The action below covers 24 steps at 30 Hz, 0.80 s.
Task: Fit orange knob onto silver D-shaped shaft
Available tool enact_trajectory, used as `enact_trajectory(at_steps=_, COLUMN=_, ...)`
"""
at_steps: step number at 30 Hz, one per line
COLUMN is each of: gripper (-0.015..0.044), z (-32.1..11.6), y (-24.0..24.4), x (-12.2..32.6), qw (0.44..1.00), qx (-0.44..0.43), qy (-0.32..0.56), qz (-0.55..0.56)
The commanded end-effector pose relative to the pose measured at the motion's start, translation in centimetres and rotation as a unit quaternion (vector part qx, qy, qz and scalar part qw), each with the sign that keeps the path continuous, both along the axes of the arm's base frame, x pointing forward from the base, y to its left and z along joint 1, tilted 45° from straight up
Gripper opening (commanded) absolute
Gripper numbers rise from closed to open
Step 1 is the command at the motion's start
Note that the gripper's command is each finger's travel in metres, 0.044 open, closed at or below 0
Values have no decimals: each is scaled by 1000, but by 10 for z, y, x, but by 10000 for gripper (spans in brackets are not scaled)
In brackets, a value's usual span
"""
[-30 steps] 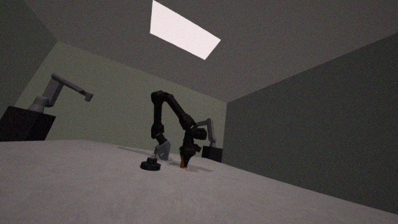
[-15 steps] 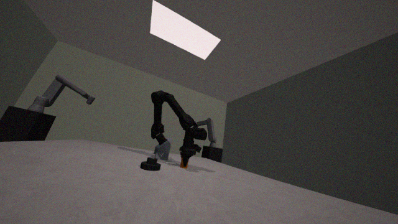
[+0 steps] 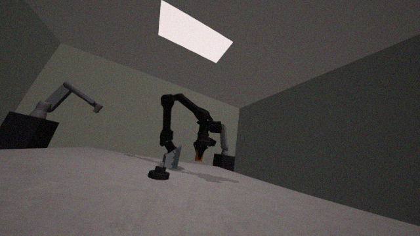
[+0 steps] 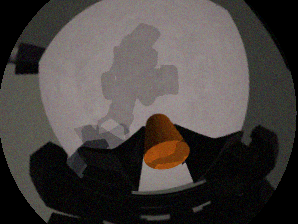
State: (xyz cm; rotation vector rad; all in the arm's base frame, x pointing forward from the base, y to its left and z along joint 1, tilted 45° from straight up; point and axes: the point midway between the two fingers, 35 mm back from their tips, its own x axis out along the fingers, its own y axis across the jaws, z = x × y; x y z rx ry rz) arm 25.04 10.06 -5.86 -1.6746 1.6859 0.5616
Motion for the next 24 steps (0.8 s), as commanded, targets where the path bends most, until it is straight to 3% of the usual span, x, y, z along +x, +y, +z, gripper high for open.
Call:
enact_trajectory(at_steps=1, gripper=0, z=24, y=19, x=-5, qw=1000, qx=1, qy=2, qz=-1)
enact_trajectory(at_steps=11, gripper=0, z=44, y=33, x=-11, qw=1000, qx=-6, qy=4, qz=4)
enact_trajectory(at_steps=24, gripper=0, z=60, y=51, x=-12, qw=990, qx=-28, qy=-94, qz=101)
